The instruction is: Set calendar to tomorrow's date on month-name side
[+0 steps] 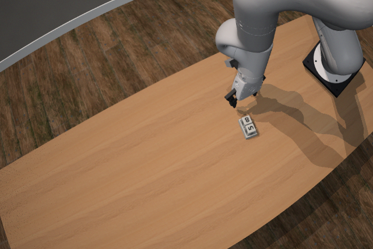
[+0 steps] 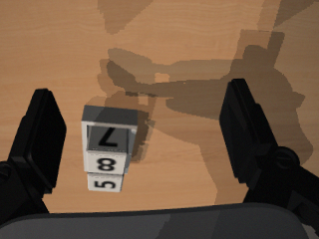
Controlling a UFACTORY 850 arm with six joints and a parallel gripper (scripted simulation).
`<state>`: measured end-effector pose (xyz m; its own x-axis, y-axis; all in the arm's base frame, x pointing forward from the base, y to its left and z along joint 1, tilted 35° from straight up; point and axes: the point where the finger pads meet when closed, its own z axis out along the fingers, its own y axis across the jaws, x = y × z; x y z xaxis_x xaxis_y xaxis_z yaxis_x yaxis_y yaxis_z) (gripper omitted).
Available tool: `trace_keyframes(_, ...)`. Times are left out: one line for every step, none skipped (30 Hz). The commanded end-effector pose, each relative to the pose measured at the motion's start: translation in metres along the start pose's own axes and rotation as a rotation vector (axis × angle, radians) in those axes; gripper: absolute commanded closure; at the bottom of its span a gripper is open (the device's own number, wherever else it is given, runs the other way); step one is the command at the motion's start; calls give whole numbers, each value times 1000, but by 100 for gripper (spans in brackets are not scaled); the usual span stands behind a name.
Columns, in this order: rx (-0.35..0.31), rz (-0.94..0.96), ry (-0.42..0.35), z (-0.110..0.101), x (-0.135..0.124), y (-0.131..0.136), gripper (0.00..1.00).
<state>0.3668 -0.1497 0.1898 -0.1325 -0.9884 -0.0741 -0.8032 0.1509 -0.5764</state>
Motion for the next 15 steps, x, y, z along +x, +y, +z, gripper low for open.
trace_keyframes(-5,2,-9,-15,0,0,0)
trace_keyframes(-5,2,-9,-19,0,0,0)
trace_keyframes(-5,2,-9,-22,0,0,0)
trace_keyframes(-5,2,-9,-25,0,-1,0)
trace_keyframes(-5,2,-9,-27,0,-1,0)
trace_keyframes(-5,2,-9,-29,0,-1,0)
trace_keyframes(-5,2,-9,-31,0,-1,0)
trace_keyframes(-5,2,-9,-31,0,-1,0)
trace_keyframes(-5,2,-9,-32,0,-1,0)
trace_keyframes(-5,2,-9,-32,0,-1,0)
trace_keyframes(-5,2,-9,-32,0,-1,0)
trace_keyframes(-5,2,-9,-32,0,-1,0)
trace_keyframes(-5,2,-9,-32,0,-1,0)
trace_keyframes(-5,2,-9,-32,0,-1,0)
trace_keyframes(-5,2,-9,-32,0,-1,0)
